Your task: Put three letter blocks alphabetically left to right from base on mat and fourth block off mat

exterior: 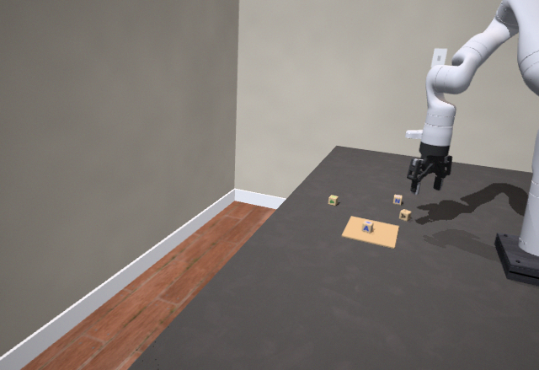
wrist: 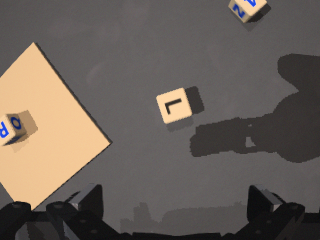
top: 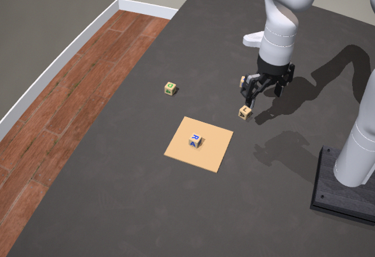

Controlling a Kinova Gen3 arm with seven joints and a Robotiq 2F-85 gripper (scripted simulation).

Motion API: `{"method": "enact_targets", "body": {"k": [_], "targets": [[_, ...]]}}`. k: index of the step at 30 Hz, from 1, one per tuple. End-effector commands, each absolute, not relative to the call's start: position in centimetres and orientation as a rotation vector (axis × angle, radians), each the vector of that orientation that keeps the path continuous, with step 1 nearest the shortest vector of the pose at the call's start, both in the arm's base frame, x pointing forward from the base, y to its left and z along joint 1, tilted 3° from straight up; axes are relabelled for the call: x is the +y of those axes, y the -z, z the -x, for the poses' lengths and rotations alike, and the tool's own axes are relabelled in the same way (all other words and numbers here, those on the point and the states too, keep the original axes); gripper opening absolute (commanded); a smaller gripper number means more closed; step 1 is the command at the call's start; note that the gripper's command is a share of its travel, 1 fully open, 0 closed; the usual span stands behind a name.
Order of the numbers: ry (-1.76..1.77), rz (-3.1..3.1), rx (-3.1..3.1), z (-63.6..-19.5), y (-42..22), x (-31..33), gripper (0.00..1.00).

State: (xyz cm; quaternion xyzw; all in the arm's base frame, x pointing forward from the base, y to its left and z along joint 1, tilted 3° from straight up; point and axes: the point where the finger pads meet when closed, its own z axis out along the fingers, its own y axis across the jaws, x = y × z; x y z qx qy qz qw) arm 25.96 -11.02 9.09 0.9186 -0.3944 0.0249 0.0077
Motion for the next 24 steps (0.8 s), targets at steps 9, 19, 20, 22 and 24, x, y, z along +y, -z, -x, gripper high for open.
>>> {"method": "enact_targets", "body": {"k": [9, 19, 20, 22, 24], "targets": [[-0.105, -2.881, -1.225, -30.5, -9.6, -11.7, 1.00], [-0.117, -2.884, -1.225, -42.7, -10.5, -13.5, 1.00], [-0.113, -2.883, -1.226, -43.7, -10.5, -13.6, 1.00], [-0.113, -2.883, -1.226, -43.7, -10.5, -13.6, 1.00], [-0.103, -2.880, -1.229, -45.4, -10.5, -13.8, 1.00]]}}
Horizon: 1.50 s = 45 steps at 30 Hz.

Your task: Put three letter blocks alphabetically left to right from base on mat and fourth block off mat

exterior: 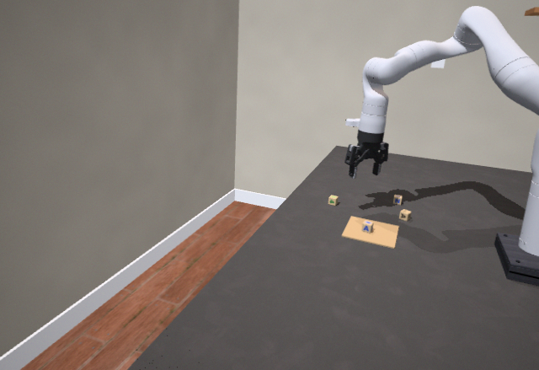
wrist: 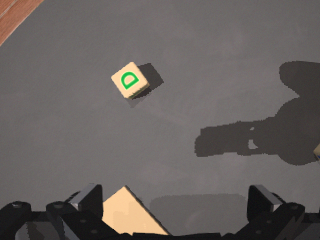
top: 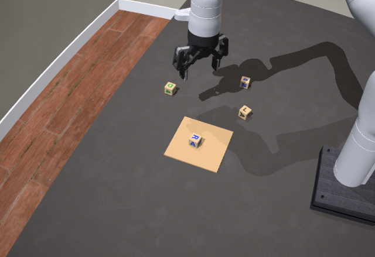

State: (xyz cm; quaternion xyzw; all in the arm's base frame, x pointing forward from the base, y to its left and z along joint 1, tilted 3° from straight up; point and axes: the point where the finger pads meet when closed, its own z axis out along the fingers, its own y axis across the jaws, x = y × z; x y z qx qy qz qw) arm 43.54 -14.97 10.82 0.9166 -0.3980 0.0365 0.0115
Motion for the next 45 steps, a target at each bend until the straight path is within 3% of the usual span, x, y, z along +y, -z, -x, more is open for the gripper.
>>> {"method": "enact_targets", "body": {"k": [1, 8, 45], "targets": [[-0.099, -2.878, -1.230, -46.1, -10.4, -13.9, 1.00], [-0.079, -2.872, -1.233, -48.4, -10.2, -14.1, 1.00], [-0.079, -2.872, -1.233, -48.4, -10.2, -14.1, 1.00]]}}
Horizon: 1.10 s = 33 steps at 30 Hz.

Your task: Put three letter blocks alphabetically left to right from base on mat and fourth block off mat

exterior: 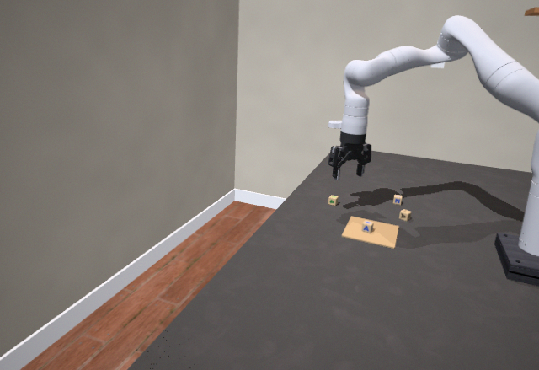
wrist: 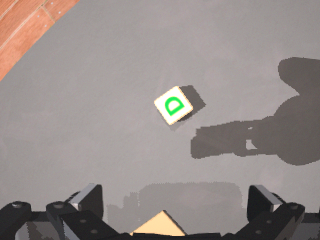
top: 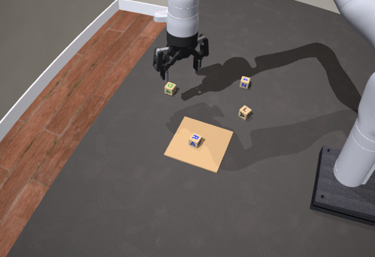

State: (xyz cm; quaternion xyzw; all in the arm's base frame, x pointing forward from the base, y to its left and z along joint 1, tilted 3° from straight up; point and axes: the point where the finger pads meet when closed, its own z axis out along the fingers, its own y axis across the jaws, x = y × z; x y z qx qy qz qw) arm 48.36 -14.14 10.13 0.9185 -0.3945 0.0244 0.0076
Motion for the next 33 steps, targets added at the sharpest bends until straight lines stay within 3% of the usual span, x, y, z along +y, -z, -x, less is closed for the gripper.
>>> {"method": "enact_targets", "body": {"k": [1, 22, 33], "targets": [[-0.079, -2.872, -1.233, -48.4, -10.2, -14.1, 1.00], [-0.081, -2.873, -1.233, -47.7, -10.2, -14.8, 1.00], [-0.095, -2.875, -1.231, -36.8, -10.1, -21.5, 1.00]]}}
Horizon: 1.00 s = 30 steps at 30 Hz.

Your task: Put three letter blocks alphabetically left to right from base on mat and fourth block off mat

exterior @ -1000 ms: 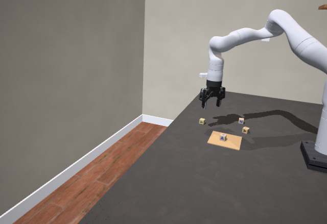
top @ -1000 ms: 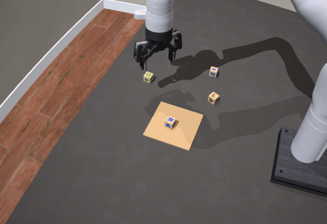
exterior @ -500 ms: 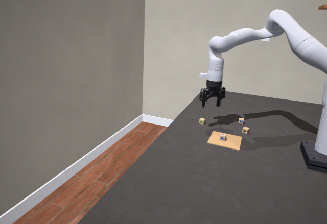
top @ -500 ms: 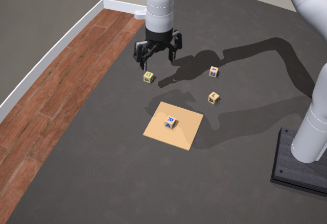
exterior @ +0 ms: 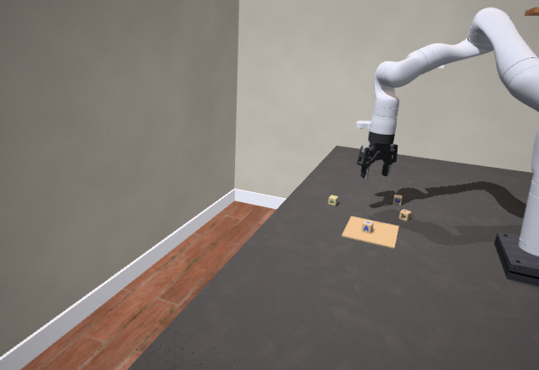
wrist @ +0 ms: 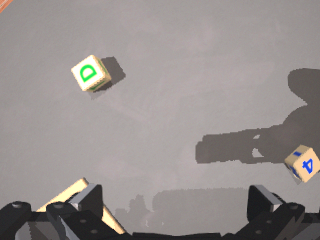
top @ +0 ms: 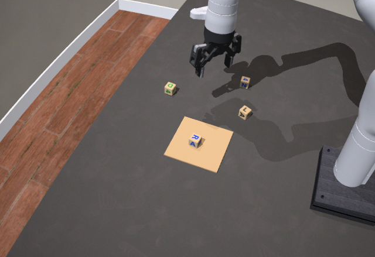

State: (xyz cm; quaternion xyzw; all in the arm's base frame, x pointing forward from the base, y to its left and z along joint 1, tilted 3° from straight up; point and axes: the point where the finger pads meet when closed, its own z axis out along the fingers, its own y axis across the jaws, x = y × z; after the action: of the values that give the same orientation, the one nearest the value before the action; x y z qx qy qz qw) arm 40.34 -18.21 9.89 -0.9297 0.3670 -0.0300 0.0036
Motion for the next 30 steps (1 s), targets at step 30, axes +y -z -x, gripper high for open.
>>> {"method": "enact_targets", "body": {"k": [30], "targets": [[0.080, 2.900, 1.246, -27.7, -9.6, -23.5, 1.00]]}}
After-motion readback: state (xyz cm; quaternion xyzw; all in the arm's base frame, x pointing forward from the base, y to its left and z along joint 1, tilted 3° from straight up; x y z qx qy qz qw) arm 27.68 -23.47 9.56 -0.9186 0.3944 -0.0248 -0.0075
